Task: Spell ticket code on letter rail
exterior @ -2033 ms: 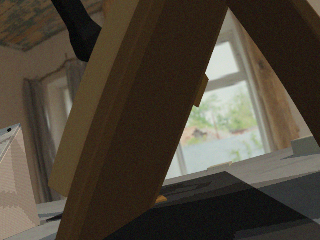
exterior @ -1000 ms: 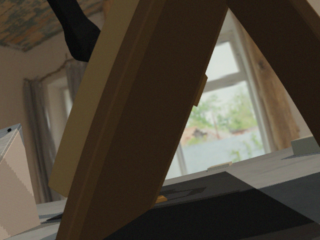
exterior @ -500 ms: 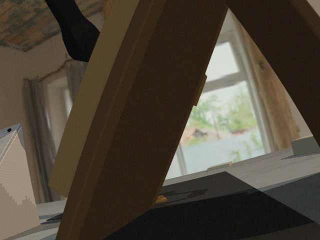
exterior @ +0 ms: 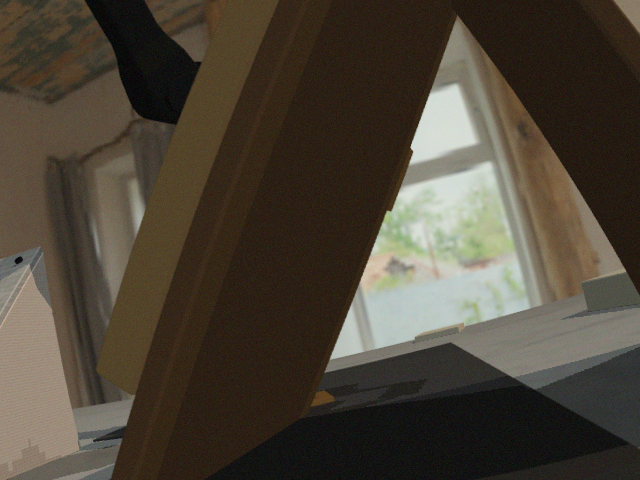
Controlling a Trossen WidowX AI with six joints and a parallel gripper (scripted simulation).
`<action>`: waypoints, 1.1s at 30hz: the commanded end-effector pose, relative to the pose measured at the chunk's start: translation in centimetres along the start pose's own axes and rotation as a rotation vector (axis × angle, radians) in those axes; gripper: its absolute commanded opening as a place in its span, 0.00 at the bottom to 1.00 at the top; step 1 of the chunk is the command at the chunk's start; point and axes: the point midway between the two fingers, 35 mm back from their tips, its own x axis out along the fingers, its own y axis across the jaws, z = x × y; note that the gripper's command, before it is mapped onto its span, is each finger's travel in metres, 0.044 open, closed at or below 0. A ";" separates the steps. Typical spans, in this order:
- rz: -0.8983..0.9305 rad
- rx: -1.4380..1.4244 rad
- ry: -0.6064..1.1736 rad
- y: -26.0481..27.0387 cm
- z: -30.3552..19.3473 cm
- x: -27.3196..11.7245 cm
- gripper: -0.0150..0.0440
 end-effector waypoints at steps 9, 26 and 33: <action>0.003 -0.006 0.000 -0.7 -0.1 0.0 0.25; 0.003 -0.007 0.001 -1.5 -0.1 0.0 0.25; 0.003 -0.007 0.001 -1.9 -0.1 0.0 0.25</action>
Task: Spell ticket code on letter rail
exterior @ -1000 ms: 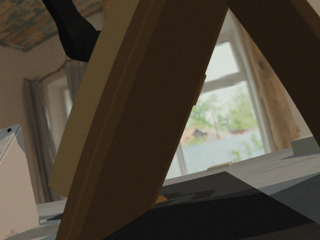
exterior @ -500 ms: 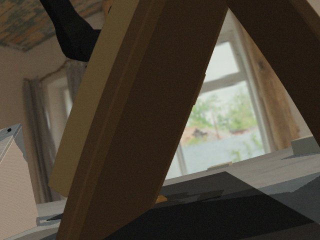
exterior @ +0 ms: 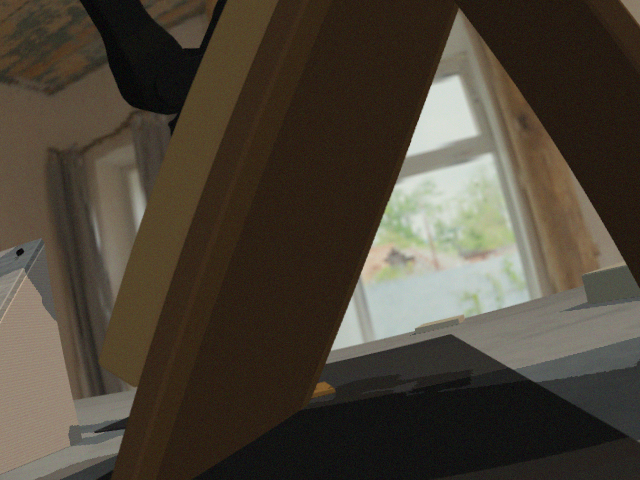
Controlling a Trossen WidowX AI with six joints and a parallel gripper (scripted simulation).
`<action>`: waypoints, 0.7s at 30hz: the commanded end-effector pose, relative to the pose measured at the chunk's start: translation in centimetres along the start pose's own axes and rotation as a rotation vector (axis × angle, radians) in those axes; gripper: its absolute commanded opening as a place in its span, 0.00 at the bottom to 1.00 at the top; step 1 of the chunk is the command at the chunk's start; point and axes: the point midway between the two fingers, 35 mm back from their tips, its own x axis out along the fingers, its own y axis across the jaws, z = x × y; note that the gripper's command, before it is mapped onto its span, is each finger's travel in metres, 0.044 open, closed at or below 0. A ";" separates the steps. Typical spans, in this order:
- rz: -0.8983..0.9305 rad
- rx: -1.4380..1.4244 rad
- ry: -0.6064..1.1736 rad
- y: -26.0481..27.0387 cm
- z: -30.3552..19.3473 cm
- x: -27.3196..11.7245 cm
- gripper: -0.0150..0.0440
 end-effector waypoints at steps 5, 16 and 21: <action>0.003 -0.006 0.000 -0.4 -0.1 0.0 0.25; 0.003 -0.006 0.000 -1.0 -0.1 0.0 0.25; 0.003 -0.006 0.000 -1.2 -0.1 0.0 0.25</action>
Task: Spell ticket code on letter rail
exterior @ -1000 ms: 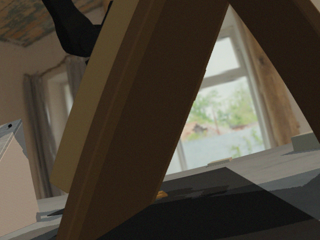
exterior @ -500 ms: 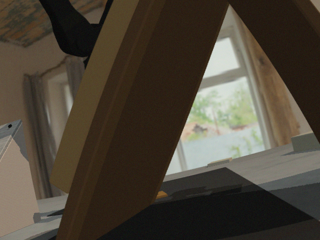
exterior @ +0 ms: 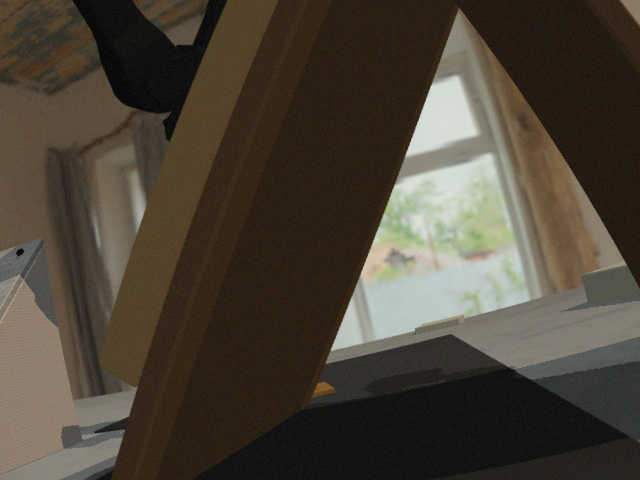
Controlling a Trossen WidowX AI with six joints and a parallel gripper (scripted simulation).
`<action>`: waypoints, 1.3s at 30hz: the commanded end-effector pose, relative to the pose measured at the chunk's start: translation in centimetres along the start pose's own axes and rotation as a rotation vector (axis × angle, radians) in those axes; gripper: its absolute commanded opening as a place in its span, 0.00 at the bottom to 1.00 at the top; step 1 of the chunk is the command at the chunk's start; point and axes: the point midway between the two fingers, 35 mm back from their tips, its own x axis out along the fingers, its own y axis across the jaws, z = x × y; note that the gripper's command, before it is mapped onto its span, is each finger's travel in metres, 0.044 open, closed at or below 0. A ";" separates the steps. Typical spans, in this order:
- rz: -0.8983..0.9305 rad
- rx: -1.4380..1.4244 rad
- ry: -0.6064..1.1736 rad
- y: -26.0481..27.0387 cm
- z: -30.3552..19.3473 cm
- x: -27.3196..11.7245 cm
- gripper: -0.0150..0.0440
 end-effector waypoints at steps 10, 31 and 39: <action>0.003 -0.006 0.000 -0.7 -0.1 0.0 0.25; 0.003 -0.006 0.000 -1.7 -0.1 0.0 0.25; 0.003 -0.007 0.000 -2.1 -0.1 0.0 0.25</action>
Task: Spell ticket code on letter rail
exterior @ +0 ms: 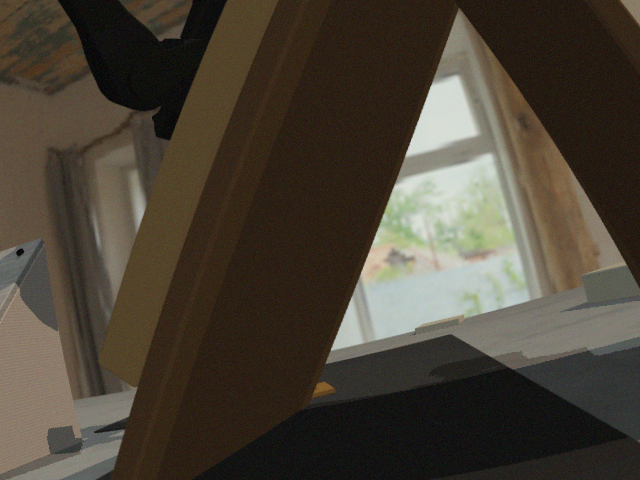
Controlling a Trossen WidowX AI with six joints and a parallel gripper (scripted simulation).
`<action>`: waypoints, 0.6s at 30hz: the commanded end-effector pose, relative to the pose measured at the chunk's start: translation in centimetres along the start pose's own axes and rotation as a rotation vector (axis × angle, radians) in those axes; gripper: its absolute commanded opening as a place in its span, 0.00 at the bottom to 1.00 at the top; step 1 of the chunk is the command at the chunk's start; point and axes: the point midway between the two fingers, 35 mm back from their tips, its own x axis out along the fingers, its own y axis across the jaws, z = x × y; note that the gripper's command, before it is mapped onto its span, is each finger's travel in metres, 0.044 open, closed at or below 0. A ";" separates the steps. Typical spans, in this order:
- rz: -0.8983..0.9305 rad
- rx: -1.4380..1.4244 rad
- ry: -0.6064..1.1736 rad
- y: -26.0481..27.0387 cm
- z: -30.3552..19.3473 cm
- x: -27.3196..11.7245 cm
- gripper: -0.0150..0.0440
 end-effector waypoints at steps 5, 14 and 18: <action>0.003 -0.005 0.000 -0.4 -0.1 0.0 0.25; 0.003 -0.005 0.000 -0.9 -0.1 0.0 0.25; 0.003 -0.006 0.000 -1.1 -0.1 0.0 0.25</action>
